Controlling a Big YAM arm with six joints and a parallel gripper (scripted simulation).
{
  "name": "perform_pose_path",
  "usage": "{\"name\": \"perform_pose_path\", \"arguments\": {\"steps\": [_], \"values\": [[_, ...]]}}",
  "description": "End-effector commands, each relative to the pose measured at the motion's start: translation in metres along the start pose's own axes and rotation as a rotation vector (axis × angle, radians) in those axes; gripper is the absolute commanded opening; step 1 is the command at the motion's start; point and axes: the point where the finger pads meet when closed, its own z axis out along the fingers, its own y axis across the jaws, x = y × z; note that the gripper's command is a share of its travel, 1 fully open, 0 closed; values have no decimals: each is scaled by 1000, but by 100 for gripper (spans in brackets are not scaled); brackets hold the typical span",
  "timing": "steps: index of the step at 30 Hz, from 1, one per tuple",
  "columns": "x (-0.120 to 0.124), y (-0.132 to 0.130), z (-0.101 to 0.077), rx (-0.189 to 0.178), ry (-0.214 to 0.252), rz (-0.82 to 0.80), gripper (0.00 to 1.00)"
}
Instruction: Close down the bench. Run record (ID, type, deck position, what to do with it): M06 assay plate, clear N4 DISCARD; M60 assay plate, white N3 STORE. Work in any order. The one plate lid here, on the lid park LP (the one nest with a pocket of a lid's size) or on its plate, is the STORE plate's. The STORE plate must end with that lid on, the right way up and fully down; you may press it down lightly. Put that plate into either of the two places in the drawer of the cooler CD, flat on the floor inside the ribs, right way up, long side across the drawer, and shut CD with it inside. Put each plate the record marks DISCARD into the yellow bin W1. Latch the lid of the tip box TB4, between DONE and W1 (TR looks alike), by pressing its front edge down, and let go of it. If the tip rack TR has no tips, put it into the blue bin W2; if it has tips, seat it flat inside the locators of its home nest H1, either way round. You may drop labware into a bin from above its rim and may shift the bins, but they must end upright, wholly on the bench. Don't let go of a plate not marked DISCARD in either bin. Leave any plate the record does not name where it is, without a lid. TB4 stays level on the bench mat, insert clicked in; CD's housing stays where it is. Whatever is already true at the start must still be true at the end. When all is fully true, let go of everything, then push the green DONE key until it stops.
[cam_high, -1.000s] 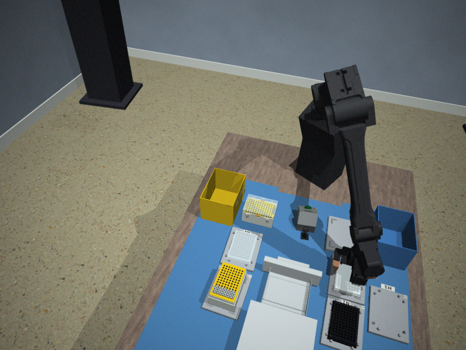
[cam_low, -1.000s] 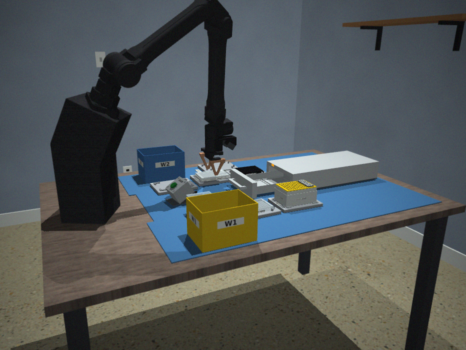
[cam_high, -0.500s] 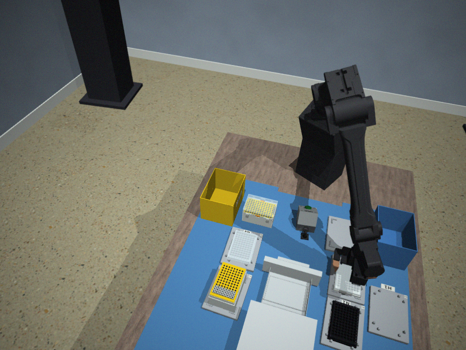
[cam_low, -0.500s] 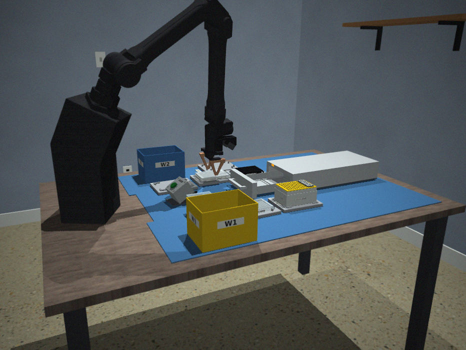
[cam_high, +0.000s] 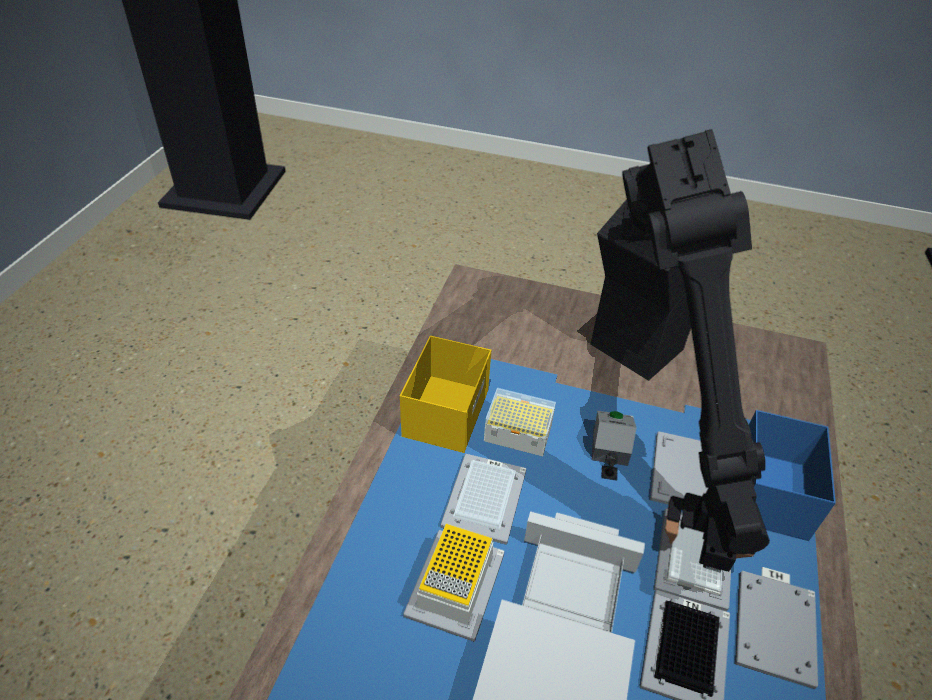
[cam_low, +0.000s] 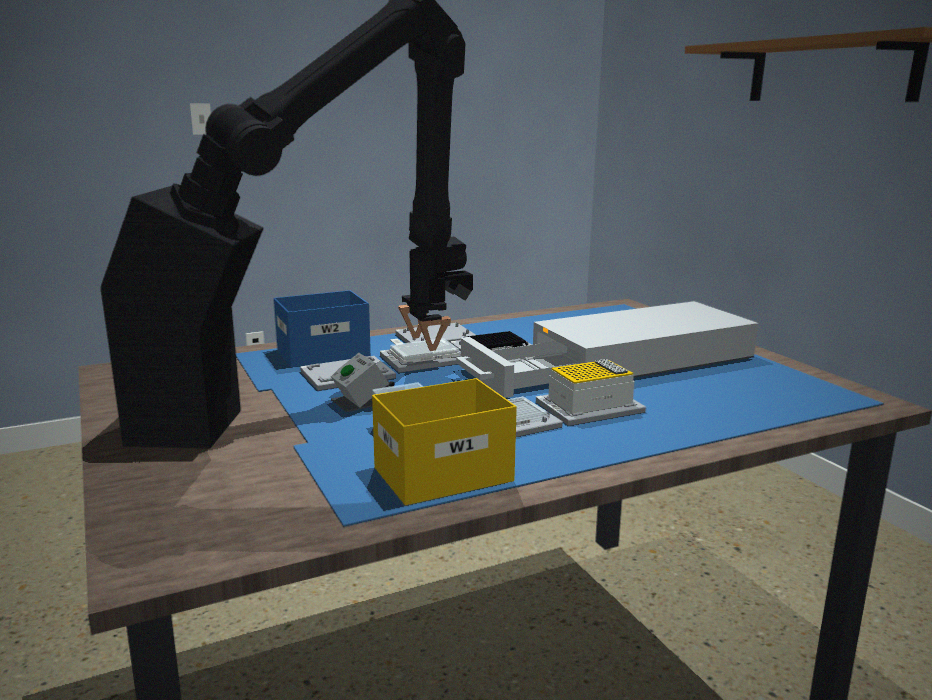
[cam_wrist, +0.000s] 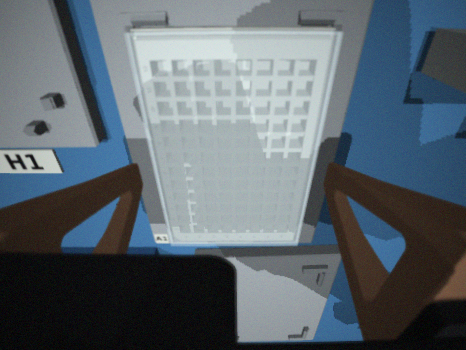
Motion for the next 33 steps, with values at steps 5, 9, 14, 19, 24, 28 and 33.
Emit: {"name": "perform_pose_path", "arguments": {"steps": [5,9,14,19,24,28,33], "values": [[-13,-2,14,-6,-21,5,100],[-13,-2,19,-6,-21,5,100],[-12,-2,25,-6,-21,5,100],[-12,0,25,-7,-21,1,100],[-12,0,25,-7,-21,1,100],[-12,0,25,-7,-21,1,100],[-12,0,25,-7,-21,1,100]]}}
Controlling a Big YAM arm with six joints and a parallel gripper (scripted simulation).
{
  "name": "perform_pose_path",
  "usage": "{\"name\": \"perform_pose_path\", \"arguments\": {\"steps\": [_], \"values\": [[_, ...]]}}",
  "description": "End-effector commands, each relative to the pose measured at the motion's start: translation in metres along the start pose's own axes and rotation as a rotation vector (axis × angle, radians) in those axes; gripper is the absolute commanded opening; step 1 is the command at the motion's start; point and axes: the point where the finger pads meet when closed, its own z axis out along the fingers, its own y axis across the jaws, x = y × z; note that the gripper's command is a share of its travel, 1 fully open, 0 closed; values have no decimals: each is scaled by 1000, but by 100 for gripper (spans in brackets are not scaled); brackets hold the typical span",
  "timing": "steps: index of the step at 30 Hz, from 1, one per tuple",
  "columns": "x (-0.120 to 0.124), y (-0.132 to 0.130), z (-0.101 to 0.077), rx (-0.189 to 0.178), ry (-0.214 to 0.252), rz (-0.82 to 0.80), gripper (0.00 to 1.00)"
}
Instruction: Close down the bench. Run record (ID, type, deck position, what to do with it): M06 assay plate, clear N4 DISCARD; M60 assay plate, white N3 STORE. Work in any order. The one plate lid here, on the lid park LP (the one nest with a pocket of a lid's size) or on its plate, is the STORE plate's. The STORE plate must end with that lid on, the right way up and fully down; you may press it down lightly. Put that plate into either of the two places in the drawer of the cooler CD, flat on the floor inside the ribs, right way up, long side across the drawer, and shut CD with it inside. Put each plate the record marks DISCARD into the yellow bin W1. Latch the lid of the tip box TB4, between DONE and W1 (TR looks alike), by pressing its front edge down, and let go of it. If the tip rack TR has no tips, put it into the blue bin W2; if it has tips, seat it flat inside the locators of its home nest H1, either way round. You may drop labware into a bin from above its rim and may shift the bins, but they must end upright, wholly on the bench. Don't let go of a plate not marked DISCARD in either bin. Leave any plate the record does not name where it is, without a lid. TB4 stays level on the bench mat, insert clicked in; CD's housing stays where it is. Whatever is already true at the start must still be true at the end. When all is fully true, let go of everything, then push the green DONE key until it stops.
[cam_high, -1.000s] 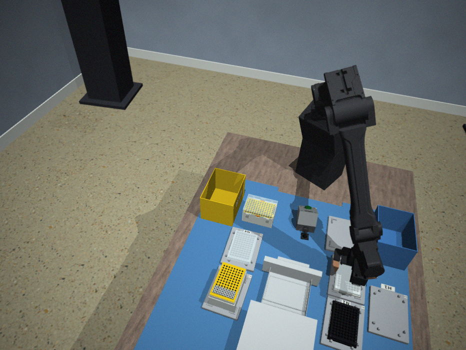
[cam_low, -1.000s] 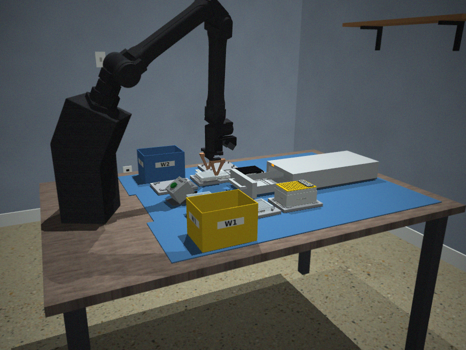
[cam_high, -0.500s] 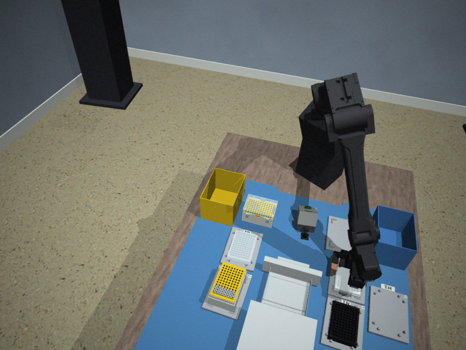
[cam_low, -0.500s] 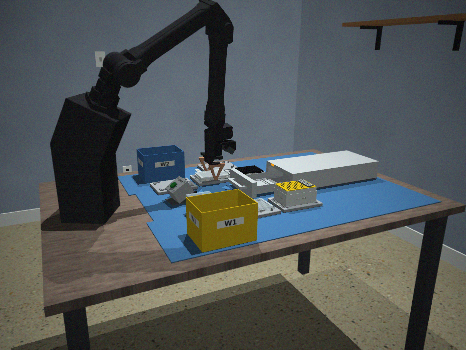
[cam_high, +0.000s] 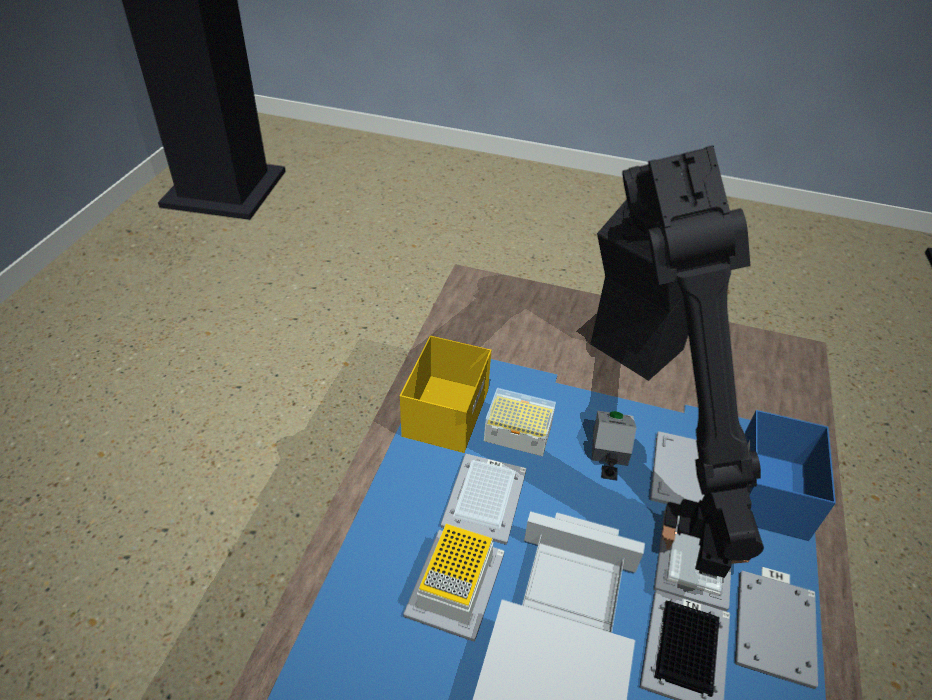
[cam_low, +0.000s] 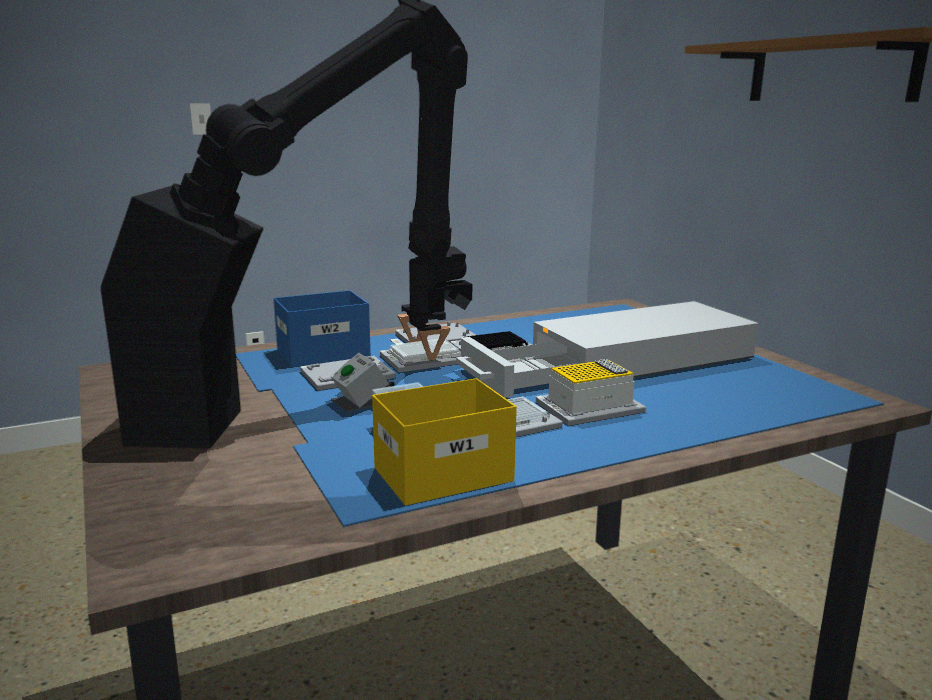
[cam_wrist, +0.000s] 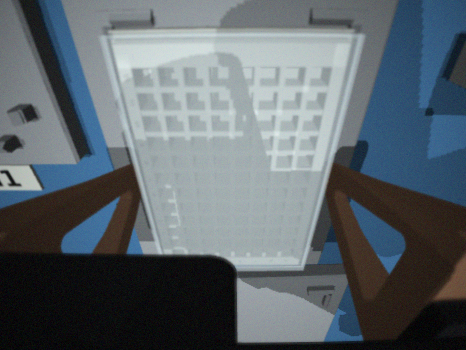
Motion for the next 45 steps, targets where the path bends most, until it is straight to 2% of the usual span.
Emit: {"name": "perform_pose_path", "arguments": {"steps": [1,26,27,45], "values": [[-14,1,5,-8,-25,2,100],[-14,1,5,-8,-25,2,100],[-14,1,5,-8,-25,2,0],[-13,1,5,-7,-24,2,0]]}}
